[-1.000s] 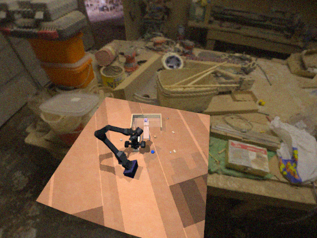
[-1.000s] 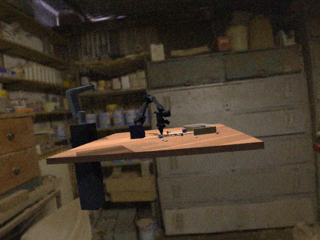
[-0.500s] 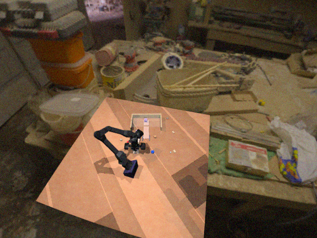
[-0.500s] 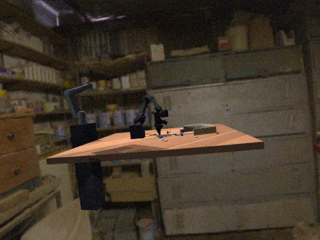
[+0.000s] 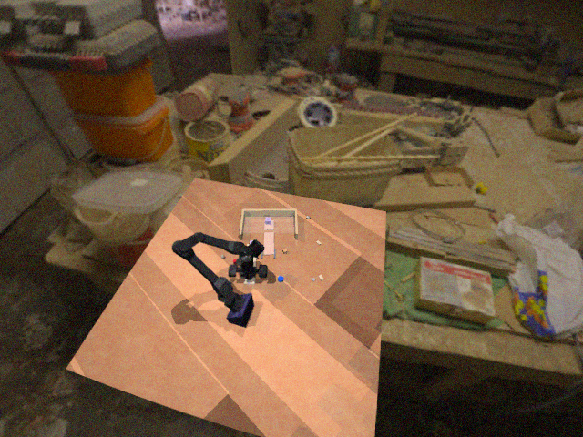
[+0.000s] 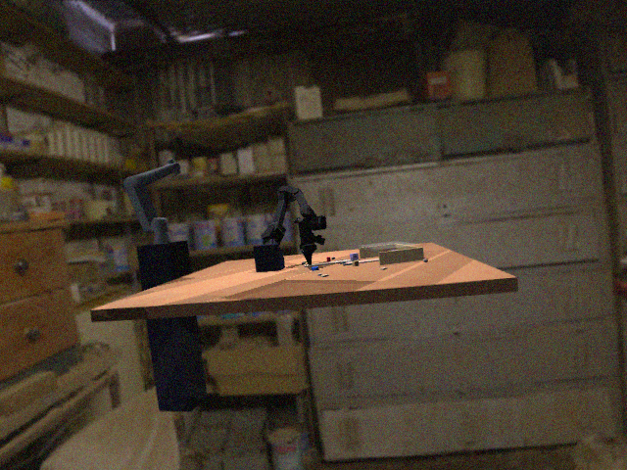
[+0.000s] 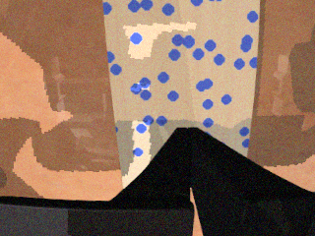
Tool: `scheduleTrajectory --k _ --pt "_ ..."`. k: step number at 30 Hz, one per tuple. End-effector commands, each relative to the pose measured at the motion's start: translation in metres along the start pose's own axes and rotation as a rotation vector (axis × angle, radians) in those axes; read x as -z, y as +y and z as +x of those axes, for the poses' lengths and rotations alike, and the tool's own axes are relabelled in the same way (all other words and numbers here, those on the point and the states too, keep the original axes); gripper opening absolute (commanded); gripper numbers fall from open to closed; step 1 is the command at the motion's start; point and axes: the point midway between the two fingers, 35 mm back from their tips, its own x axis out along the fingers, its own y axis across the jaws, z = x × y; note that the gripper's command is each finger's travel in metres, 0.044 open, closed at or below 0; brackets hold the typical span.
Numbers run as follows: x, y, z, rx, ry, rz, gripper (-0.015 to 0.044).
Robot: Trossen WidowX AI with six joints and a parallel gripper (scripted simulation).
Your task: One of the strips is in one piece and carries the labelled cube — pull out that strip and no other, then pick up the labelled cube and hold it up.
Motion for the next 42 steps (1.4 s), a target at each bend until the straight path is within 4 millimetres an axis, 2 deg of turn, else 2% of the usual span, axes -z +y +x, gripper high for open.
scheduleTrajectory --k 1,28,29,33,37,42 --pt "0.009 0.002 0.003 -0.003 0.028 0.01 0.0" --pt "0.009 0.002 0.003 -0.003 0.028 0.01 0.0" --pt "0.001 0.0 -0.002 0.0 0.002 0.002 0.0" --pt "-0.001 -0.001 -0.039 -0.001 0.027 0.01 0.0" --pt "-0.001 -0.001 -0.041 -0.001 0.028 0.01 0.0" --pt "-0.025 -0.001 -0.04 -0.004 0.027 -0.203 0.0131"
